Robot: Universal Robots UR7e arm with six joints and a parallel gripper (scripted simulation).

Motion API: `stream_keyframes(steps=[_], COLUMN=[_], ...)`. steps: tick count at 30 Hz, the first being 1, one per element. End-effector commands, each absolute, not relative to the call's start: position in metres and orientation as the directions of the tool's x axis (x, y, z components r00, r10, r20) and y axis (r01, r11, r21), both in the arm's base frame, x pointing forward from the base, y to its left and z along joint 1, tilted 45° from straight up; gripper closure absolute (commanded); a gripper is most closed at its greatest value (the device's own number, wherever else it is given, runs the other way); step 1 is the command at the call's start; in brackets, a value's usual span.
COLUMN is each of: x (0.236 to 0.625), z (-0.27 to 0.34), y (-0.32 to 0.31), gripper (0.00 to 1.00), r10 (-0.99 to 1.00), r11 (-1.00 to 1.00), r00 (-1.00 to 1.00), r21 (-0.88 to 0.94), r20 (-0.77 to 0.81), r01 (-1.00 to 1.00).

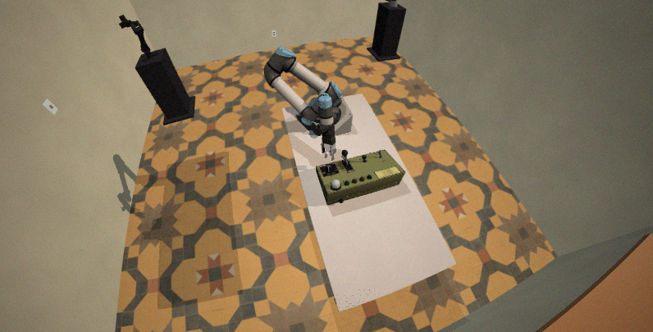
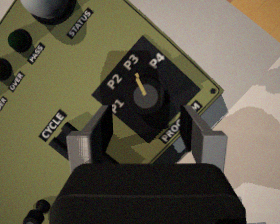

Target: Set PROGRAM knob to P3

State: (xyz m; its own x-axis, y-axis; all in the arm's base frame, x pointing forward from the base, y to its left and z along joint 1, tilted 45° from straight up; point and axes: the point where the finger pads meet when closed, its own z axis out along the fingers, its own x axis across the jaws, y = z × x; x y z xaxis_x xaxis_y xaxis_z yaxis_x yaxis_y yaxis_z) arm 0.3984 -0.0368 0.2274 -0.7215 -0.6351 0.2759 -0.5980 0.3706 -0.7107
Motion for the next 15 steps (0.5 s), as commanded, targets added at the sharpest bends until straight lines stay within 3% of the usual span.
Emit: stream_keyframes(steps=[1, 15], x=[0.3937, 0.3892], z=[0.2365, 0.2449], y=[-0.0275, -0.0188], gripper=[0.0, 0.0], r10=[-0.635, -0.635], r11=[0.37, 0.37], r00=[-0.721, -0.721], r21=[-0.711, -0.711], r20=[0.275, 0.275], r01=[-0.598, -0.598])
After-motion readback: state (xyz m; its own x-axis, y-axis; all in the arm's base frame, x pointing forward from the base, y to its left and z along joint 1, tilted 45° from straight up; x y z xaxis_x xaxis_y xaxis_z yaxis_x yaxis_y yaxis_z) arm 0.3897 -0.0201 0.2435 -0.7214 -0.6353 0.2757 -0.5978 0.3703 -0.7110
